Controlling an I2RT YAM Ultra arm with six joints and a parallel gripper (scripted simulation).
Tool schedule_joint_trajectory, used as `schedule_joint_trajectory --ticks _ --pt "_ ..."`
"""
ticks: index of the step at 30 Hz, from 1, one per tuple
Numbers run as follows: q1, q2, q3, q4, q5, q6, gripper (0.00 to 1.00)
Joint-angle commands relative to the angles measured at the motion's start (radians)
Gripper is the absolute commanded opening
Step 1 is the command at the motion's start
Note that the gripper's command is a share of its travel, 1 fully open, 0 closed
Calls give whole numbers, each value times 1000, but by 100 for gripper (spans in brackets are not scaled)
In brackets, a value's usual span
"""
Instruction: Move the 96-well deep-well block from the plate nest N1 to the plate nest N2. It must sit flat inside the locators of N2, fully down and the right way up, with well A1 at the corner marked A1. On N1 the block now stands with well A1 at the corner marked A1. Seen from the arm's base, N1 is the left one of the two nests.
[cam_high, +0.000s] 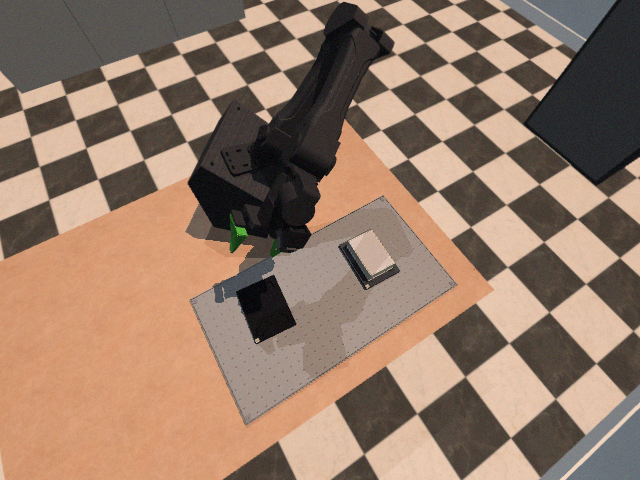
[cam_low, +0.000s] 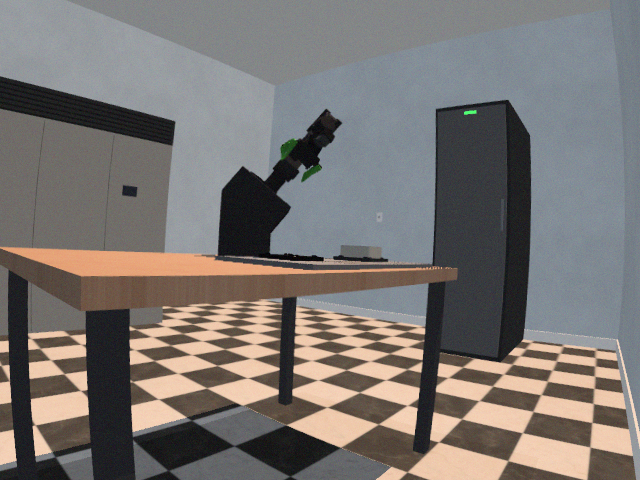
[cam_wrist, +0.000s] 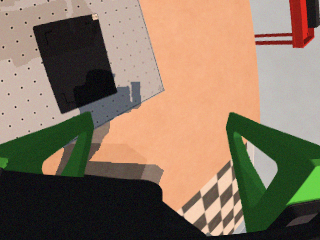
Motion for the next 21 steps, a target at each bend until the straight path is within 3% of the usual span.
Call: schedule_joint_trajectory --ticks 1,2,6,10,12,16,18,21 --pt "51 7 29 9 16 73 100" --pt "77 13 33 11 32 94 100" --pt "69 33 50 3 -38 74 100" --pt "166 50 65 13 16 152 100" --pt "158 71 83 4 -53 132 100" --pt "253 87 96 15 -1 208 100" --pt "246 108 115 4 -70 188 100" --pt "289 115 121 10 -48 223 100"
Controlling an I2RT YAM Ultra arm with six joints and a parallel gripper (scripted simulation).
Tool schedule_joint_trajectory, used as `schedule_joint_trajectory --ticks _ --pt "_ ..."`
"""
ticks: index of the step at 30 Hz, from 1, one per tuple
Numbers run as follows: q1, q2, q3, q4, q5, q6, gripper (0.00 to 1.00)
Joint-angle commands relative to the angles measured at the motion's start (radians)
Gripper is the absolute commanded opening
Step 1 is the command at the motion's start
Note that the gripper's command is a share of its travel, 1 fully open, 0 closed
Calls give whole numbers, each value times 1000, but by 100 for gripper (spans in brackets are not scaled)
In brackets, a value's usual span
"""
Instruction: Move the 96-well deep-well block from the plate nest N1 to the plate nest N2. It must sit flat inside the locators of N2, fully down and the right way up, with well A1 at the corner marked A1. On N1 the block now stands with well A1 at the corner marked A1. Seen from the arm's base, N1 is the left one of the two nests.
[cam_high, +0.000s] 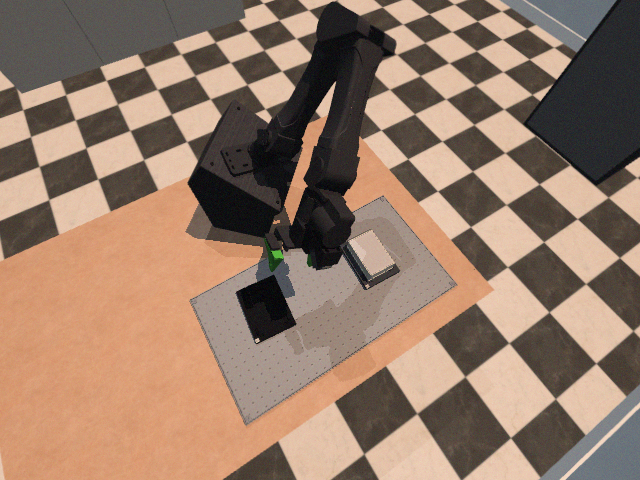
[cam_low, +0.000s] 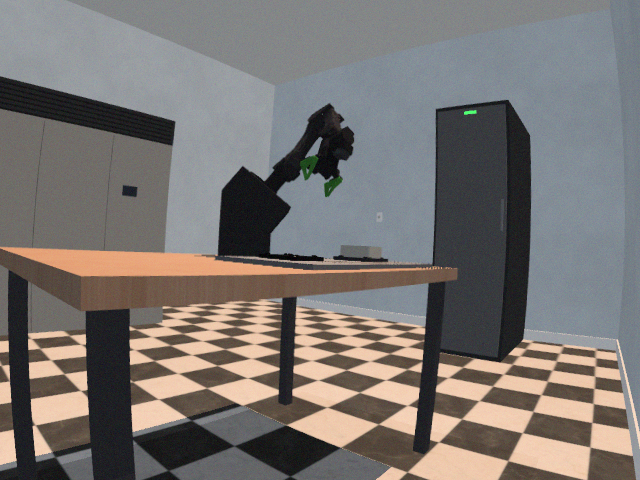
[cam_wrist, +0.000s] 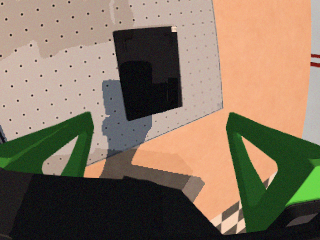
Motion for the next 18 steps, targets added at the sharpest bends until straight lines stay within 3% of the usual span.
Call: schedule_joint_trajectory --ticks 1,2,4,9,11,16,18 --pt "7 -3 19 4 0 37 100" --pt "30 1 22 7 14 56 100" --pt "25 24 42 -6 -53 37 100" --pt "135 41 56 11 8 127 100" --pt "129 64 77 -3 -59 108 100" --pt "235 80 90 15 -2 195 100" --pt "235 80 90 15 -2 195 100"
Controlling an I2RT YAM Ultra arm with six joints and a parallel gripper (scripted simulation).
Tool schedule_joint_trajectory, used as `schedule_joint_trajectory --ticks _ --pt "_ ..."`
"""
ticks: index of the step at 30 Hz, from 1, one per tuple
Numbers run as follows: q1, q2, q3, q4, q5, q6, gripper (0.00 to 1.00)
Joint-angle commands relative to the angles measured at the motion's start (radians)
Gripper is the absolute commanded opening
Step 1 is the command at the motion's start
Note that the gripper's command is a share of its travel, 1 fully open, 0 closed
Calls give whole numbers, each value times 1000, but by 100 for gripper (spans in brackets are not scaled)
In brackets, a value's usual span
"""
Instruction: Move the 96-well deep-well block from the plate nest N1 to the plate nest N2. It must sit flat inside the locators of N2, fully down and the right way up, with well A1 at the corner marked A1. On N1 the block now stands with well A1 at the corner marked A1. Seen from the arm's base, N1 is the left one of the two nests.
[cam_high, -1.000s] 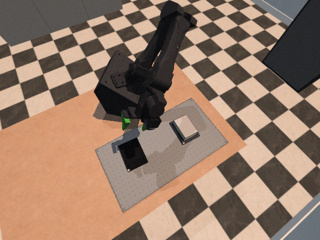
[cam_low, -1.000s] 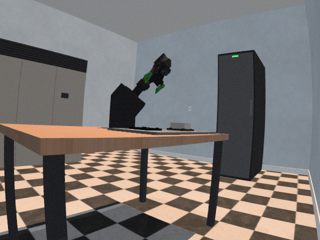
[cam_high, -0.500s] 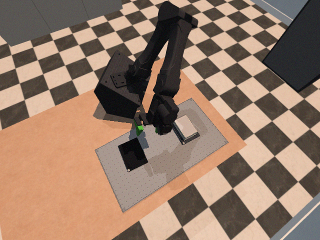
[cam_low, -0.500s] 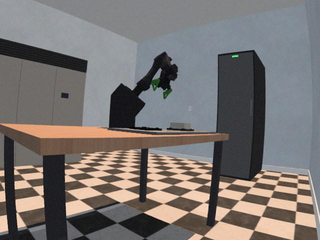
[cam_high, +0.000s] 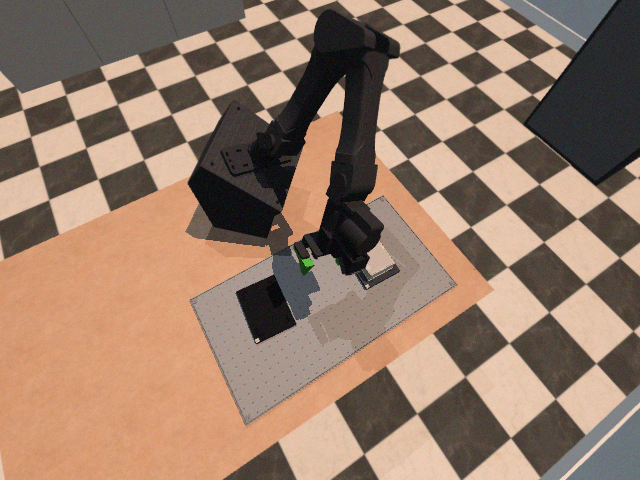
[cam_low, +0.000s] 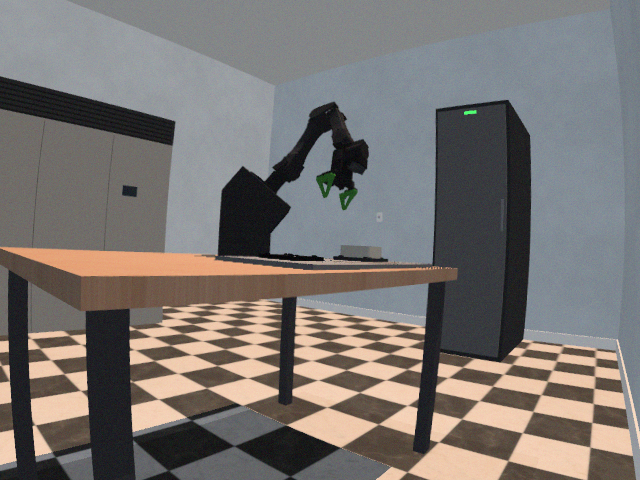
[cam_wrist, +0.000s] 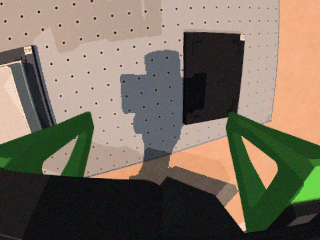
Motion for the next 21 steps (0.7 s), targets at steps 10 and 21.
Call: schedule_joint_trajectory --ticks 10,21 --pt "104 60 72 -2 -47 99 100" --pt "237 103 108 9 -38 194 100"
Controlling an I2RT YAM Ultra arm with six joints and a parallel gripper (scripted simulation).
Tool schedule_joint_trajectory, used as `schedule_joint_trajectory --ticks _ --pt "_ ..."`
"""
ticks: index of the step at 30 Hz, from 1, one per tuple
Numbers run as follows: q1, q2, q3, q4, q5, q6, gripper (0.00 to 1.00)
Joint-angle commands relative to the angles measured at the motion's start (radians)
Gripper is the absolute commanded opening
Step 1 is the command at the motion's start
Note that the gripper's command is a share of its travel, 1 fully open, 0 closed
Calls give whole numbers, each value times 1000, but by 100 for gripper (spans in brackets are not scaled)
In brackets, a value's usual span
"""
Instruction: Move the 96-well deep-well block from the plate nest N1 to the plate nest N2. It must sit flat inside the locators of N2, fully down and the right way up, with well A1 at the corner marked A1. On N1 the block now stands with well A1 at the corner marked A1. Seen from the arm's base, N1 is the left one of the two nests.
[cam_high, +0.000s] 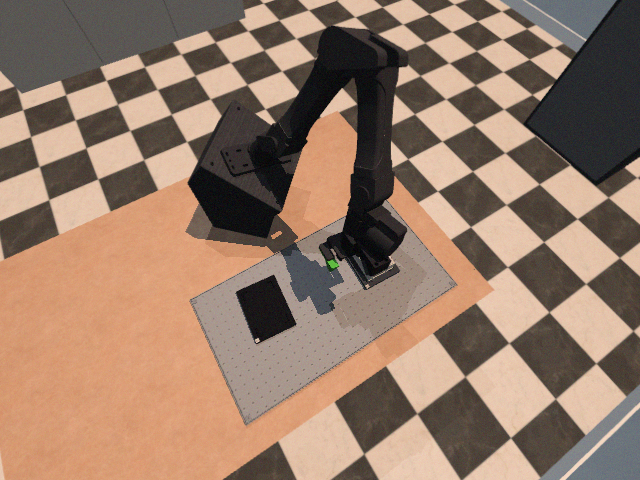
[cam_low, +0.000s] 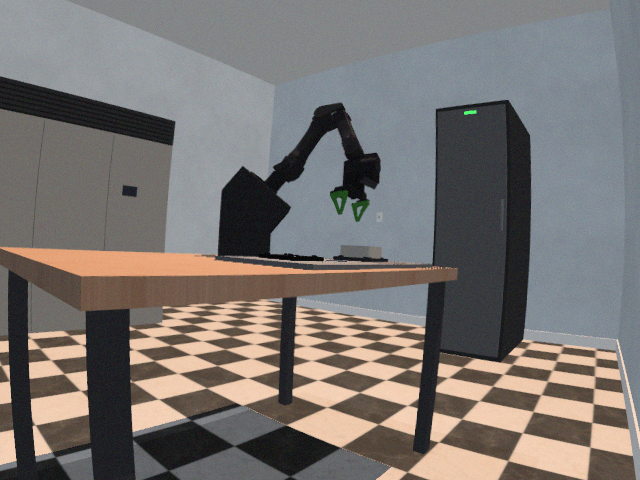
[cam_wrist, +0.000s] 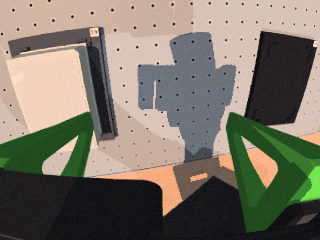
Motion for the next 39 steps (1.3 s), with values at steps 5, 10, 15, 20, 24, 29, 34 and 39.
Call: schedule_joint_trajectory --ticks 5,10,15,20,24,29,34,39 --pt "79 29 45 4 -19 72 100" --pt "133 62 75 -4 -51 100 100" --pt "186 68 79 9 -26 144 100" --pt "235 102 110 -1 -64 168 100" --pt "306 110 113 20 -24 229 100" --pt "315 111 114 22 -19 237 100" --pt "315 111 114 22 -19 237 100" --pt "315 111 114 22 -19 236 100"
